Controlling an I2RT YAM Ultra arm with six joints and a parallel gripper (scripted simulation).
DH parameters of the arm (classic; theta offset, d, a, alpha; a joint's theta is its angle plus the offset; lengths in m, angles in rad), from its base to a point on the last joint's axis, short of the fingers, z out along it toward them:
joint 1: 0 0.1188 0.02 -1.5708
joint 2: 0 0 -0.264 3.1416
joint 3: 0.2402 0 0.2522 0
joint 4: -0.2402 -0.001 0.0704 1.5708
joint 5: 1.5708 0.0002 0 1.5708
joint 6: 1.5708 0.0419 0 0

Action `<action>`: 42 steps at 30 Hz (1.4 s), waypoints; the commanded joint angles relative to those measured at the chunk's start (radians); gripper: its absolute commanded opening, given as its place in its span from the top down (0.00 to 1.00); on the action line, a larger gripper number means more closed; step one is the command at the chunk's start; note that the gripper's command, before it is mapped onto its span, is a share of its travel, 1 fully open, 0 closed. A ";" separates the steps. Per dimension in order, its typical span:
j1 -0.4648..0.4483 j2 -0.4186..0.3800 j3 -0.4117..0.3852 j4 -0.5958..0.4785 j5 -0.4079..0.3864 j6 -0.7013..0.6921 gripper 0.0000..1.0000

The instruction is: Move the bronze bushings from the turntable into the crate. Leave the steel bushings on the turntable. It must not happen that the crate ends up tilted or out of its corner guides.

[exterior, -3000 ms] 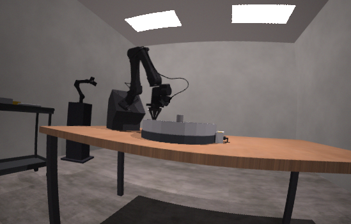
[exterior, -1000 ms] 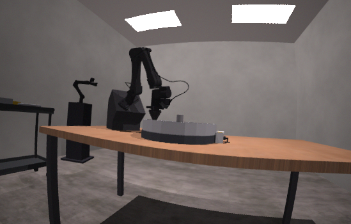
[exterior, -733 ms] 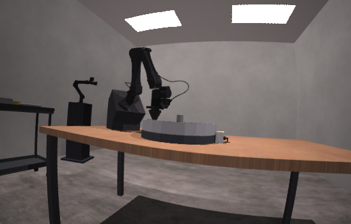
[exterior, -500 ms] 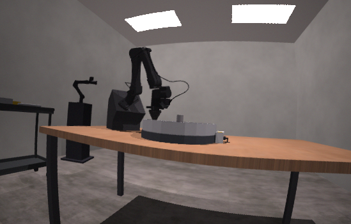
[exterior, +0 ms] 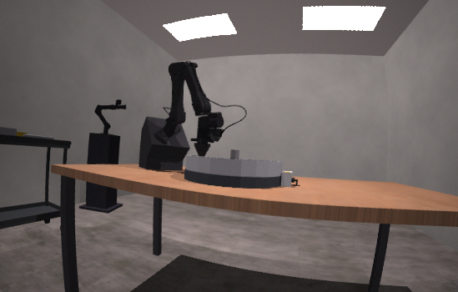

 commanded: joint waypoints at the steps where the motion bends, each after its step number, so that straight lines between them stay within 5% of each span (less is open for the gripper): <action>1: -0.006 -0.023 -0.005 0.014 0.021 -0.003 1.00; 15: 0.010 -0.034 0.015 -0.020 0.022 0.006 1.00; 27: 0.058 -0.138 0.058 -0.165 0.052 0.043 1.00; 42: 0.253 -0.314 0.216 -0.552 0.177 0.193 1.00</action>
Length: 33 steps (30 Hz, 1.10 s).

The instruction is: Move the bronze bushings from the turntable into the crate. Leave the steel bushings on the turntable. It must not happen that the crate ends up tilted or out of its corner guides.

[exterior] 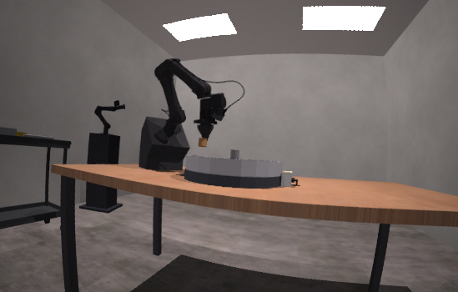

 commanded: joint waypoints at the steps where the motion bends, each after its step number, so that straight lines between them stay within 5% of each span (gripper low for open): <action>1: 0.036 -0.033 0.049 -0.114 0.049 0.052 1.00; 11: 0.120 -0.040 0.099 -0.215 0.107 0.133 1.00; 33: 0.130 -0.039 0.102 -0.225 0.115 0.143 1.00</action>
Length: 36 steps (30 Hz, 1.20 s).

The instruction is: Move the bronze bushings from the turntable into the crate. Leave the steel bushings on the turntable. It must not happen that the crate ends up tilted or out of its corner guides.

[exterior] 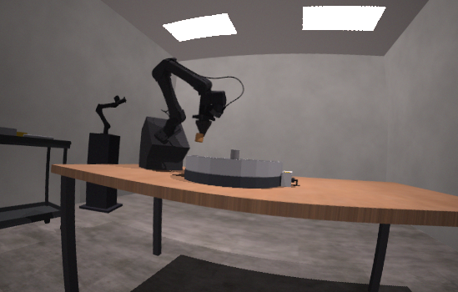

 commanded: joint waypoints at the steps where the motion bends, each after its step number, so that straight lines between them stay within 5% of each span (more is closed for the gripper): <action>1: 0.012 -0.029 0.035 -0.014 0.012 0.005 1.00; 24: 0.013 -0.026 0.038 -0.015 0.012 0.003 1.00; 36: 0.032 0.052 0.083 -0.029 0.020 -0.017 1.00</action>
